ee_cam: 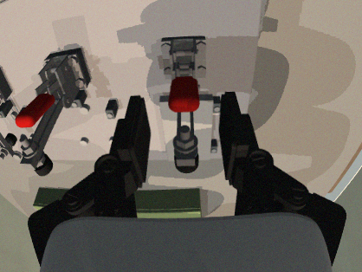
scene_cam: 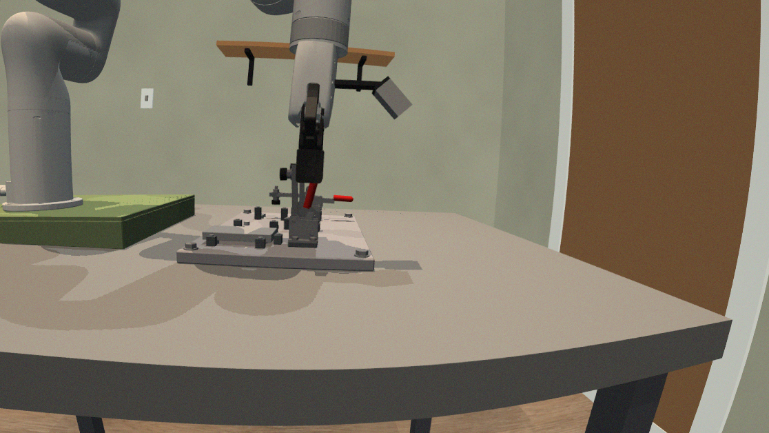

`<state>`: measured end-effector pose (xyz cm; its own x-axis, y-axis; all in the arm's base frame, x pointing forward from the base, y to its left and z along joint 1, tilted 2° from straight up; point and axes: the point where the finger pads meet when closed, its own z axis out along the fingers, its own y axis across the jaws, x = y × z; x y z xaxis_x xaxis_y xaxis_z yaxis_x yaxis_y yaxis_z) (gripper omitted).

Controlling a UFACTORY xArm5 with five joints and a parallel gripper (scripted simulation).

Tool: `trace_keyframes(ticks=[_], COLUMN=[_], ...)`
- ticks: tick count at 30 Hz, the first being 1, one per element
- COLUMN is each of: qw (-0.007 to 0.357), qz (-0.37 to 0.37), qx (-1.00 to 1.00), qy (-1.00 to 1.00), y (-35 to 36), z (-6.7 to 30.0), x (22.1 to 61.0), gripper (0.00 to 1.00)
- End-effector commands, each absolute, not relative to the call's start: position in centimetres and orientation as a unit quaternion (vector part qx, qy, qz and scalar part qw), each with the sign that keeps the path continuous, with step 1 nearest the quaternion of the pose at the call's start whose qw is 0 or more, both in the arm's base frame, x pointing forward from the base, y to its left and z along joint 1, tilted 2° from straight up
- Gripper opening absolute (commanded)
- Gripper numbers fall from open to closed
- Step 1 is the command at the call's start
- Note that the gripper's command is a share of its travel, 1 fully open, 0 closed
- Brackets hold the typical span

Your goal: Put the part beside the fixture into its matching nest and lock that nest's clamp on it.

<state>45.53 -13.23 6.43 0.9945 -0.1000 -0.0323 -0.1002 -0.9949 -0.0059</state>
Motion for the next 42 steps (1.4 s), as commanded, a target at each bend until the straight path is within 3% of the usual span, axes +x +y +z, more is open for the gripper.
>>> trace_keyframes(ticks=[1, 42], qw=[0.003, 0.003], qz=[0.014, 0.014], qx=[-0.999, -0.999], qy=[0.05, 0.05], y=[-13.3, -13.3], z=[6.6, 3.1], x=[45.7, 45.7], gripper=[0.47, 0.47])
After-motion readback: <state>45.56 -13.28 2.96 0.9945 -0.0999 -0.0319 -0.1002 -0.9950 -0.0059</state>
